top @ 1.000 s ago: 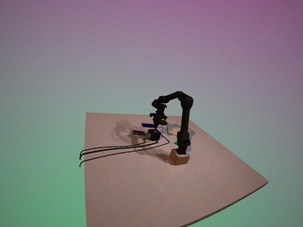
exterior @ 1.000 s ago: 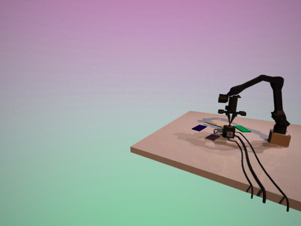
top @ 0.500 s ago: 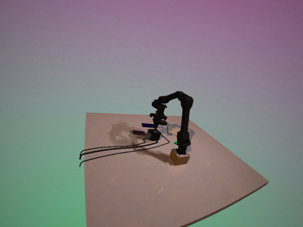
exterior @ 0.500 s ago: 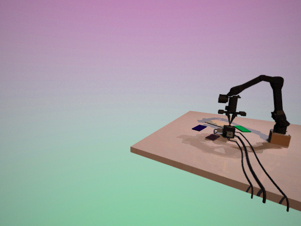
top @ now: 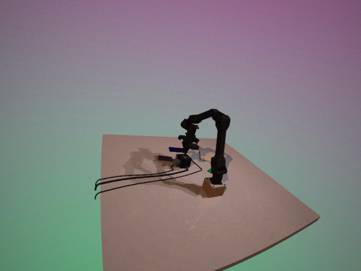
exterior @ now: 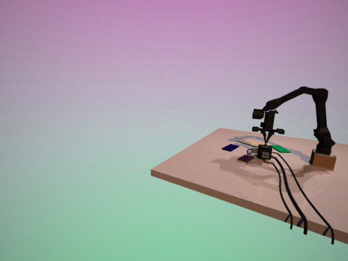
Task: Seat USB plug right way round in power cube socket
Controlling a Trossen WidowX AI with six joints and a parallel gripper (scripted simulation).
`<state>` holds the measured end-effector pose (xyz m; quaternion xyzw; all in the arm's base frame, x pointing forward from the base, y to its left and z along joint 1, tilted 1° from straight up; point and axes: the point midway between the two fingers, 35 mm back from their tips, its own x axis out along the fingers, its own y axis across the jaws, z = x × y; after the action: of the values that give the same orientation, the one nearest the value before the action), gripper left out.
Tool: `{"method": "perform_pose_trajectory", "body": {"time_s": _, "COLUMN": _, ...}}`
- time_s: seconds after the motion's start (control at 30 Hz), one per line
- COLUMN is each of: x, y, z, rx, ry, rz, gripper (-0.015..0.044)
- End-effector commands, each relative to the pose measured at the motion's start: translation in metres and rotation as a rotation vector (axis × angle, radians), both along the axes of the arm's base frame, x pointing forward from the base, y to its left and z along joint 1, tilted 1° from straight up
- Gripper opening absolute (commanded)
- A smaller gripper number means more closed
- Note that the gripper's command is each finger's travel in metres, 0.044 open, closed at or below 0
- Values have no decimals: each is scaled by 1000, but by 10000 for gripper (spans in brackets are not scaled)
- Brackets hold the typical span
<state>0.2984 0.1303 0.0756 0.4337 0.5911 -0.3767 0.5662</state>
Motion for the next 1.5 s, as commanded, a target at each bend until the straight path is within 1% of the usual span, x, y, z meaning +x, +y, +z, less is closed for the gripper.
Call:
{"method": "perform_pose_trajectory", "body": {"time_s": 0.0, "x": 0, "y": 1, "z": -2, "rx": 5, "ry": 0, "rz": -3, "gripper": 0}}
{"method": "perform_pose_trajectory", "body": {"time_s": 1.2, "x": 0, "y": 1, "z": -2, "rx": 5, "ry": 0, "rz": -3, "gripper": 0}}
{"method": "perform_pose_trajectory", "body": {"time_s": 1.3, "x": 0, "y": 0, "z": -1, "rx": 1, "ry": -2, "rz": -1, "gripper": 79}}
{"method": "perform_pose_trajectory", "body": {"time_s": 1.33, "x": 0, "y": 0, "z": -1, "rx": 1, "ry": -2, "rz": -1, "gripper": 95}}
{"method": "perform_pose_trajectory", "body": {"time_s": 1.47, "x": 0, "y": 0, "z": -1, "rx": 1, "ry": -2, "rz": -1, "gripper": 95}}
